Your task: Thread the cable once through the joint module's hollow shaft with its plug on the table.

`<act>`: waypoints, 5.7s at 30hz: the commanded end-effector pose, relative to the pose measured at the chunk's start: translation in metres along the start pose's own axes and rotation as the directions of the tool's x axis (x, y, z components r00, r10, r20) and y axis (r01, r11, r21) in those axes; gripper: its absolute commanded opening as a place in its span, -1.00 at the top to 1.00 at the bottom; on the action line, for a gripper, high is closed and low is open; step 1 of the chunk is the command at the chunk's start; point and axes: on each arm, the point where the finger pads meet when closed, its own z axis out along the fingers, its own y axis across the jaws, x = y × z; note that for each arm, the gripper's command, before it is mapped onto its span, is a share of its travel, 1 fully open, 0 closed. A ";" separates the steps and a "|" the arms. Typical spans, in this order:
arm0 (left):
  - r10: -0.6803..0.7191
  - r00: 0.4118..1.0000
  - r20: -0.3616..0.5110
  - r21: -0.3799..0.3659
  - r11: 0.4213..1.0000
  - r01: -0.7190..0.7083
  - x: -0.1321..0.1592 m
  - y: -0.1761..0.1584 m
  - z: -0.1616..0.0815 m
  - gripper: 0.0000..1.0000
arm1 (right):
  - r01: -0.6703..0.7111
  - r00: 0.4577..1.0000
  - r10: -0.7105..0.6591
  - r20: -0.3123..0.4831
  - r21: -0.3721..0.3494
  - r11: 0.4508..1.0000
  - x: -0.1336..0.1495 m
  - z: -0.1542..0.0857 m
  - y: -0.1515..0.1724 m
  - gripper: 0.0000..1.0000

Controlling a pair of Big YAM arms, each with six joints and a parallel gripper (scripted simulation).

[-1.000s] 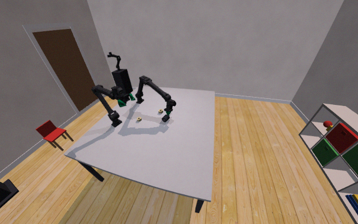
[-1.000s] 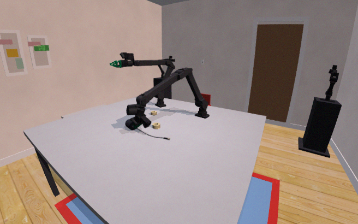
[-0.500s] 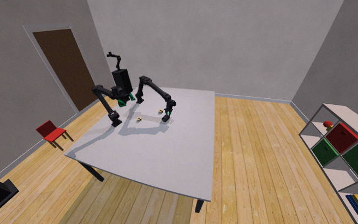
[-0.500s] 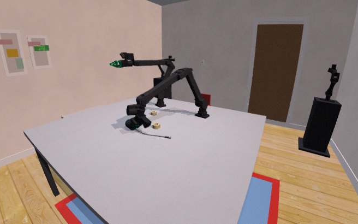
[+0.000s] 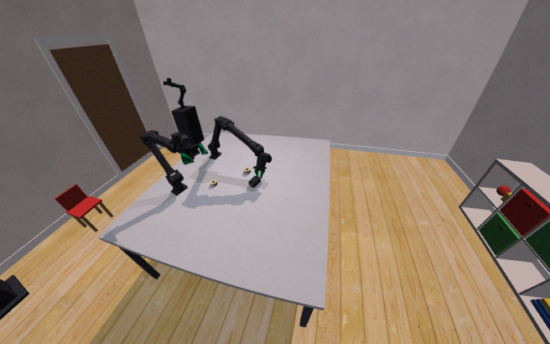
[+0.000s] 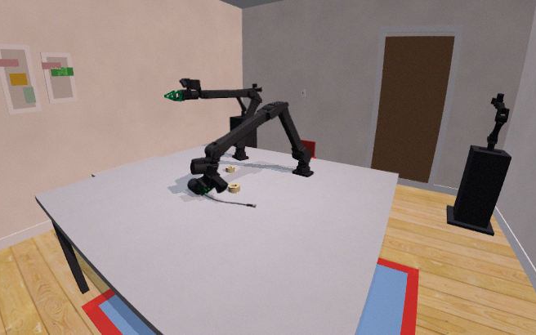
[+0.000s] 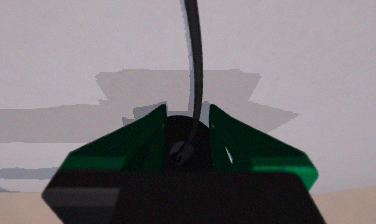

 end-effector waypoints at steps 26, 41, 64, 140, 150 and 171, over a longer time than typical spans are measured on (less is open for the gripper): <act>0.037 0.999 -0.009 0.019 0.999 -0.036 -0.003 -0.025 -0.005 1.00 | -0.006 0.996 0.007 0.087 -0.007 1.000 -0.049 0.002 0.004 -1.00; 0.016 1.000 -0.006 0.011 1.000 -0.016 -0.002 -0.016 -0.003 1.00 | -0.006 0.996 0.007 0.087 -0.007 1.000 -0.049 0.002 0.004 -1.00; 0.040 0.999 -0.020 0.059 0.998 -0.039 0.034 -0.024 -0.028 1.00 | -0.006 0.996 0.007 0.087 -0.007 1.000 -0.049 0.002 0.004 -1.00; -0.016 1.000 -0.020 0.066 0.998 0.017 0.004 -0.015 -0.018 1.00 | -0.006 0.996 0.007 0.087 -0.007 1.000 -0.049 0.002 0.004 -1.00; 0.001 1.000 -0.025 0.082 0.997 0.001 0.027 -0.022 -0.029 1.00 | -0.006 0.996 0.007 0.087 -0.007 1.000 -0.049 0.002 0.004 -1.00; -0.001 1.000 -0.024 0.076 0.997 0.003 0.042 -0.019 -0.025 0.36 | -0.006 0.996 0.007 0.087 -0.007 1.000 -0.049 0.002 0.004 -1.00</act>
